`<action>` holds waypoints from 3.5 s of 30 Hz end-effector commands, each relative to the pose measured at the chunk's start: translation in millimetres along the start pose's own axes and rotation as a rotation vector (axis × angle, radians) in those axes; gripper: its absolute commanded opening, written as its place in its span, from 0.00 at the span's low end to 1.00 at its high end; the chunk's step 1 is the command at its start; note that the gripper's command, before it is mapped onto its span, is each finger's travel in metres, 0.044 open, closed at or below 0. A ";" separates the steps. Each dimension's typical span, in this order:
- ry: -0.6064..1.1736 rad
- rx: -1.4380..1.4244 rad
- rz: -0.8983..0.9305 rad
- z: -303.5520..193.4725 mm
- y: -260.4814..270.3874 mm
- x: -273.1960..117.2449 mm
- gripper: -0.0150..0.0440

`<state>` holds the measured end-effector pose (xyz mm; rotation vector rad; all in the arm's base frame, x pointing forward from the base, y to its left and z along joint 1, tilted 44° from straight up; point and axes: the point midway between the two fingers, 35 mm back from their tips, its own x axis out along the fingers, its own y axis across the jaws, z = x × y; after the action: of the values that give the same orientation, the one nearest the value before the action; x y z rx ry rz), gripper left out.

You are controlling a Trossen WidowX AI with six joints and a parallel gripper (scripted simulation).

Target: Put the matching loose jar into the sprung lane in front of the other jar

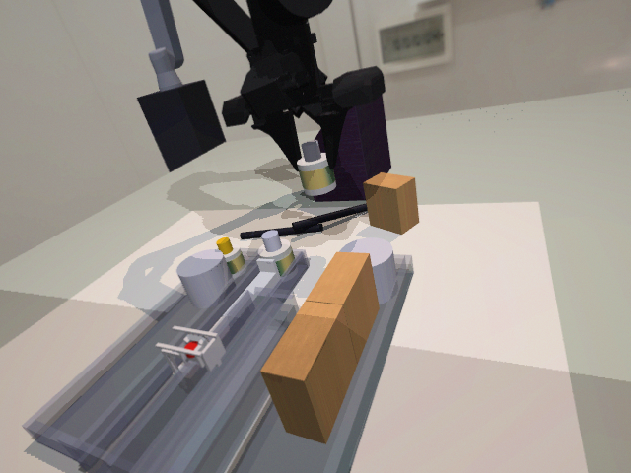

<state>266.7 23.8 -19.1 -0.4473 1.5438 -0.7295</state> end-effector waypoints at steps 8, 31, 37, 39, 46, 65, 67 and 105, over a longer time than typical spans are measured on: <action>-0.002 0.012 -0.008 17.8 -43.6 35.1 0.25; -0.002 0.014 -0.012 20.7 -50.3 64.8 0.25; -0.002 0.014 -0.012 23.3 -50.3 64.9 0.25; -0.002 0.014 -0.012 24.2 -50.3 64.9 0.25; -0.002 0.015 -0.012 27.2 -50.2 65.0 0.25; -0.002 0.015 -0.012 35.6 -50.2 65.2 0.25; -0.002 0.015 -0.012 36.5 -50.2 65.2 0.25; -0.003 0.016 -0.012 53.1 -50.7 64.6 0.25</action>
<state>293.9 -64.9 -33.8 -0.4469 1.5609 -0.7459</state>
